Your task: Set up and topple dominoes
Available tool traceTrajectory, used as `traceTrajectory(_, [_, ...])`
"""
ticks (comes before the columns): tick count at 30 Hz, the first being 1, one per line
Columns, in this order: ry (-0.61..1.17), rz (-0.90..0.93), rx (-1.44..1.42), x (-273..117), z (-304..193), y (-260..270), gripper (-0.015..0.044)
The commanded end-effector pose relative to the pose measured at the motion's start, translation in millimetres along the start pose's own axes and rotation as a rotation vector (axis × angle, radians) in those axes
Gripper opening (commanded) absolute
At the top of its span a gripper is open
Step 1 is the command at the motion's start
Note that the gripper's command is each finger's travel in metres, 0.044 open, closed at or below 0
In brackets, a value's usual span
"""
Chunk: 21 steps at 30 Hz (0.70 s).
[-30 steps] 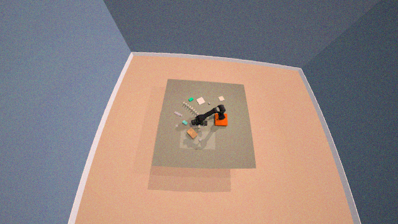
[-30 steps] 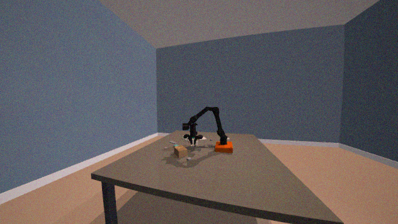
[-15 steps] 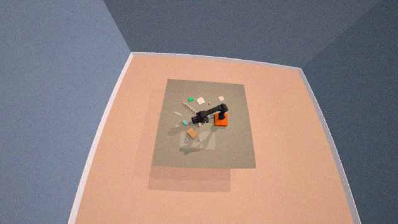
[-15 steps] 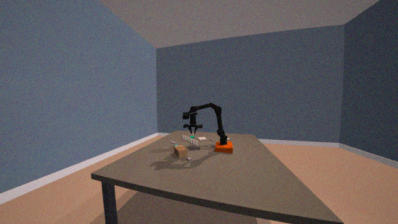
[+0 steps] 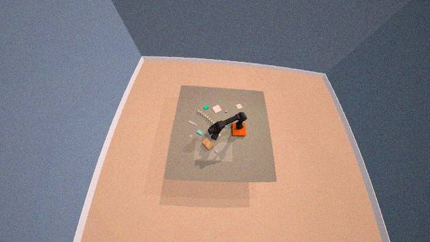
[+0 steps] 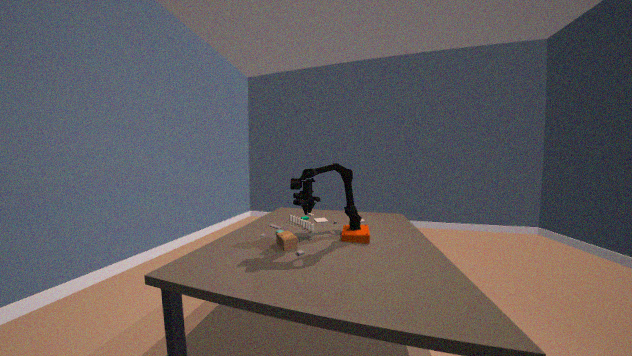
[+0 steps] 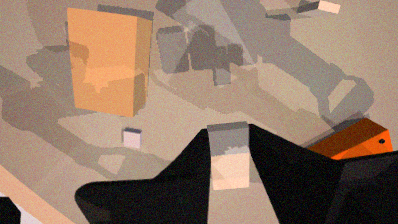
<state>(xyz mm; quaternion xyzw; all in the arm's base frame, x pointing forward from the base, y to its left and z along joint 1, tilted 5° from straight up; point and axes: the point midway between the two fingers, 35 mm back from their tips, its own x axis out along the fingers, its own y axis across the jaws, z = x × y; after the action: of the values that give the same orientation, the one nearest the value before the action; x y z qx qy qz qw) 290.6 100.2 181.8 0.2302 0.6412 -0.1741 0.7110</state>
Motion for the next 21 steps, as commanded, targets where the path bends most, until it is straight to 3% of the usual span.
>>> traceTrajectory(1, [0.004,-0.011,-0.9,1.1,-15.6,3.4,0.0107])
traceTrajectory(15, [0.01,-0.007,-1.79,1.3,-29.7,8.0,0.0107])
traceTrajectory(21, [0.011,-0.007,-1.848,1.3,-30.5,8.2,0.0107])
